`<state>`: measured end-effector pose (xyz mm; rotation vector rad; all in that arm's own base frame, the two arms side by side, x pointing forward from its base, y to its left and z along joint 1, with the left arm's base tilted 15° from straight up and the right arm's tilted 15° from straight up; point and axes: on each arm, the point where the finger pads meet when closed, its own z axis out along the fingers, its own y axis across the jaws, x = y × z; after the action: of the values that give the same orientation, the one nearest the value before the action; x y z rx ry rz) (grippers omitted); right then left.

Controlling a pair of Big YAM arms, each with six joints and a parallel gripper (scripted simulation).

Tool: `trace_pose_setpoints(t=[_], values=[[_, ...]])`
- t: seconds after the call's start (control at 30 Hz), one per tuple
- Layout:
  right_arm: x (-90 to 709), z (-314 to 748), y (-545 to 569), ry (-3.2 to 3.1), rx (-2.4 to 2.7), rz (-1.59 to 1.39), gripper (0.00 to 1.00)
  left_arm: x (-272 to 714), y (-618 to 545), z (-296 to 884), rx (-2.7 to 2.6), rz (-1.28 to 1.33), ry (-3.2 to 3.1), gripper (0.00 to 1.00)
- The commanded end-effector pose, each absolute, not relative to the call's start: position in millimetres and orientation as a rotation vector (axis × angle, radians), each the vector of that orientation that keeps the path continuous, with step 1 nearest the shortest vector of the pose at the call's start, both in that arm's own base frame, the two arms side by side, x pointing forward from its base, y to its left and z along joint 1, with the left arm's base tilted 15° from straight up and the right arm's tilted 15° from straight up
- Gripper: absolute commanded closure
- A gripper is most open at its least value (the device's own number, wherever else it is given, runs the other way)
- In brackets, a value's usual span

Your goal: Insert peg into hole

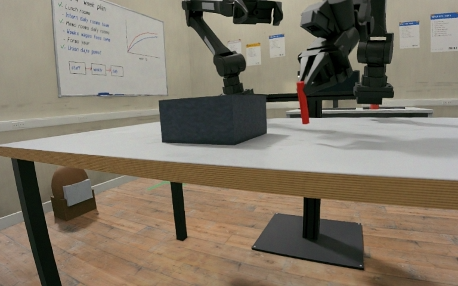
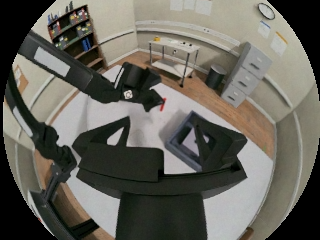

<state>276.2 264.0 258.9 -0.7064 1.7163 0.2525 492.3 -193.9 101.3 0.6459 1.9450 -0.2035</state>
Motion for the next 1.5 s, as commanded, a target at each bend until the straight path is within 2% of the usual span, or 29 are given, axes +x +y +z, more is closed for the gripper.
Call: trace_pose_setpoints(t=[0.0, 0.4, 1.47], values=[[281, 298, 271, 1.67, -0.663, 0.284, 0.0, 502, -188, 106, 0.622, -0.198, 1.851, 0.94], [279, 282, 269, 1.685, -0.682, 0.272, 0.0, 508, -183, 107, 0.605, -0.214, 1.68, 0.94], [279, 282, 269, 1.685, -0.682, 0.272, 0.0, 501, -188, 74, 0.608, -0.229, 1.685, 0.94]])
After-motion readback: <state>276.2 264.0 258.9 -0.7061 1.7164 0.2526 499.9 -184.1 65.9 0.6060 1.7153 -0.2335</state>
